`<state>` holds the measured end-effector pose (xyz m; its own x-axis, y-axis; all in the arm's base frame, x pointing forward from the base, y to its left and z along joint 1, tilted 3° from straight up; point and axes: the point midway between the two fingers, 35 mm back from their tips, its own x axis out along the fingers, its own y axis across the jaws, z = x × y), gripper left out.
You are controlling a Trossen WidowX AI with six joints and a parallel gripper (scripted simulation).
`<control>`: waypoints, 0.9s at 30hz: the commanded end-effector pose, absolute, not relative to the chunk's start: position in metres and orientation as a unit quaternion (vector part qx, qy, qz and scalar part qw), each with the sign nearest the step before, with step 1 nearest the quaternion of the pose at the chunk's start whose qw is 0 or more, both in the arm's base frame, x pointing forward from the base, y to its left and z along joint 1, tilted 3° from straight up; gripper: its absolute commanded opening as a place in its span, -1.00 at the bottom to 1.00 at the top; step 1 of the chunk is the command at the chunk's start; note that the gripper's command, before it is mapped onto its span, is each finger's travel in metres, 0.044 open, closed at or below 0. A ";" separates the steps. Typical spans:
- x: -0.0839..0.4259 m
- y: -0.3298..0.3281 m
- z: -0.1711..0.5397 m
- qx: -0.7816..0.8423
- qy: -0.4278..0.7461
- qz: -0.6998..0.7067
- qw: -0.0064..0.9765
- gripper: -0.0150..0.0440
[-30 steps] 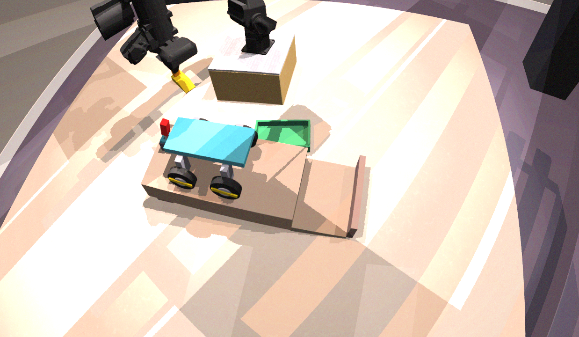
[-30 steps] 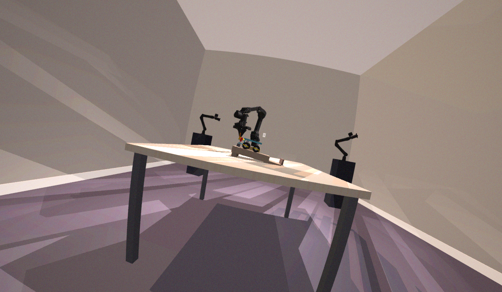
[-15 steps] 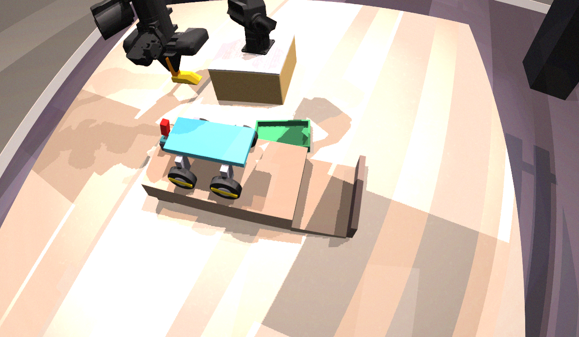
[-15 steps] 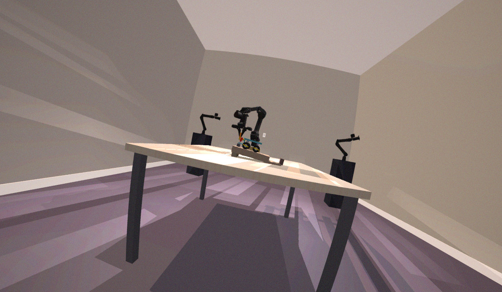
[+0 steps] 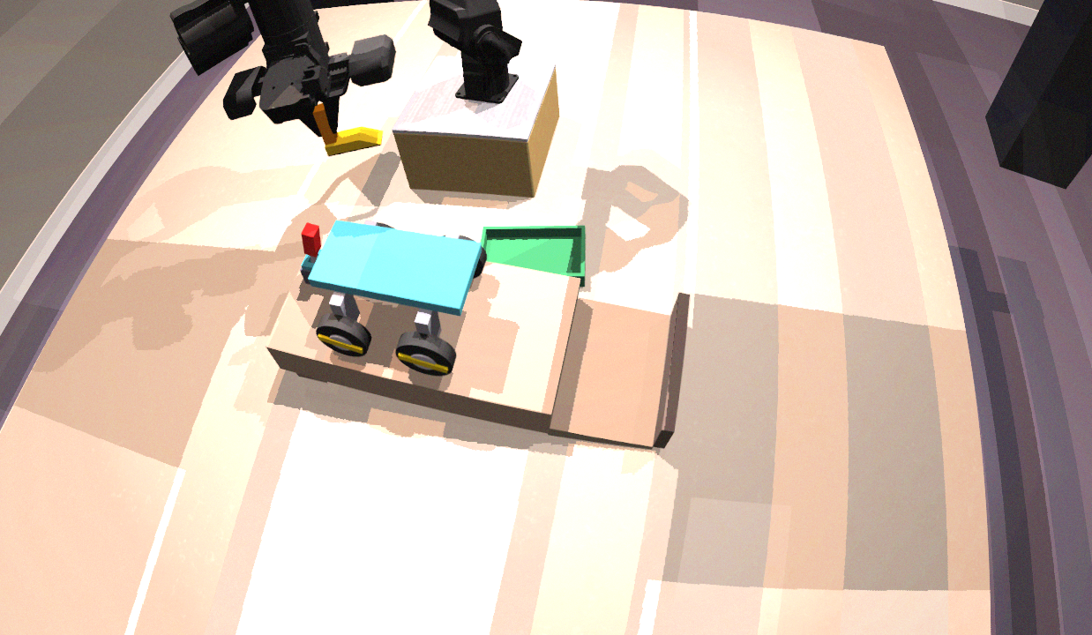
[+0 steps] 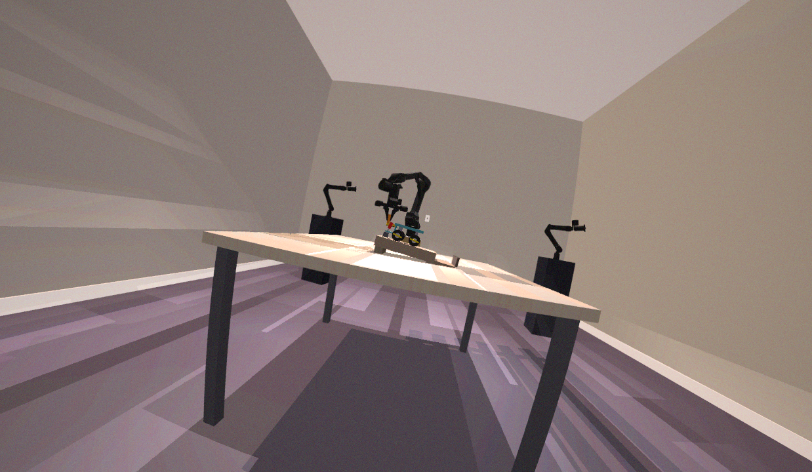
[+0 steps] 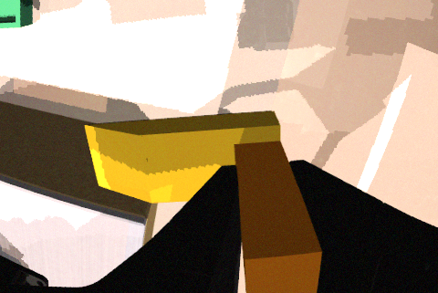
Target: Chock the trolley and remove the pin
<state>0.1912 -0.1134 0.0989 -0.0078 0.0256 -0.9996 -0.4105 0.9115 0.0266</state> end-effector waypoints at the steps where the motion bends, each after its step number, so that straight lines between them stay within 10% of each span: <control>1: 0.192 -0.113 0.100 -0.188 0.677 0.208 0.681 -0.49; 27: 0.192 -0.113 0.100 -0.458 0.524 0.478 0.536 -0.49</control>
